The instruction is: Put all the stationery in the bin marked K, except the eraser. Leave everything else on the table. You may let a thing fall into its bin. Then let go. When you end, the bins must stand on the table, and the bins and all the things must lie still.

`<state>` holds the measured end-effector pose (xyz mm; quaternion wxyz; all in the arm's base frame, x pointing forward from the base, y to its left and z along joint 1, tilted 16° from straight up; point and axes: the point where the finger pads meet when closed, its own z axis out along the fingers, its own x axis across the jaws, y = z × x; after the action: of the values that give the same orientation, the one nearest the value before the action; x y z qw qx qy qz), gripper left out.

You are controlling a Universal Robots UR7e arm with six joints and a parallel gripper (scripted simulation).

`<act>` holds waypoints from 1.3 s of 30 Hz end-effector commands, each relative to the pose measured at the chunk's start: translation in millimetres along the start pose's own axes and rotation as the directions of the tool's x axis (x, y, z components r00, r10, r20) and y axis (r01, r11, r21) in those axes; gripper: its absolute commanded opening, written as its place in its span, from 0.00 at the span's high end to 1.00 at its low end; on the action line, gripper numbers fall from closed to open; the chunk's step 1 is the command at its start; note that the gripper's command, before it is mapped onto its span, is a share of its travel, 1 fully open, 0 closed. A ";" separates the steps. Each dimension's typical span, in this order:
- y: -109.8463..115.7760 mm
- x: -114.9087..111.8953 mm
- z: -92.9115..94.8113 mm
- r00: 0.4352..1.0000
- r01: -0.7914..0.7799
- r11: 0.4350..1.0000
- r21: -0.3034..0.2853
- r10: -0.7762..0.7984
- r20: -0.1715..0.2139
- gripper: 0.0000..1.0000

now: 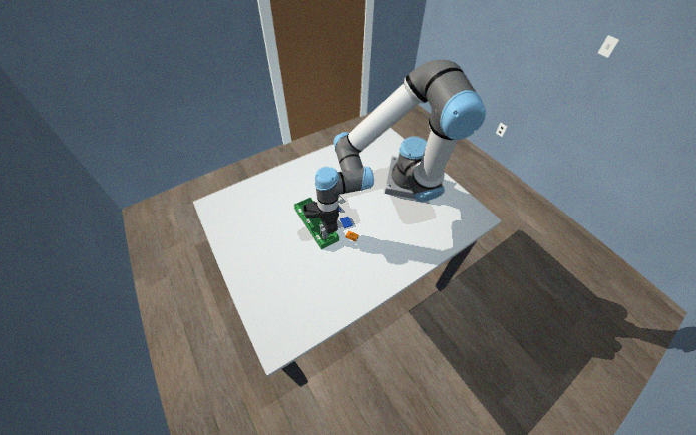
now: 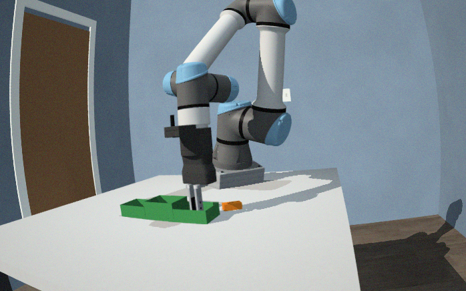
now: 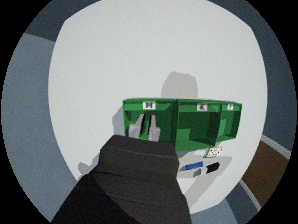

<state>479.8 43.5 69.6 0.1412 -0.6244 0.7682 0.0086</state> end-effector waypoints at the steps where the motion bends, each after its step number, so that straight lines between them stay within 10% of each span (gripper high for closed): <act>1: -0.5 0.0 -4.0 1.000 0.000 1.000 0.002 0.000 0.000 0.69; 34: -0.5 0.0 -56.7 1.000 0.000 1.000 0.002 0.000 0.000 0.69; 39: -0.4 -0.1 -98.4 1.000 0.000 1.000 0.002 0.000 0.000 0.69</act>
<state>464.9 30.6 135.9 0.1406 -0.6241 0.7685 0.0094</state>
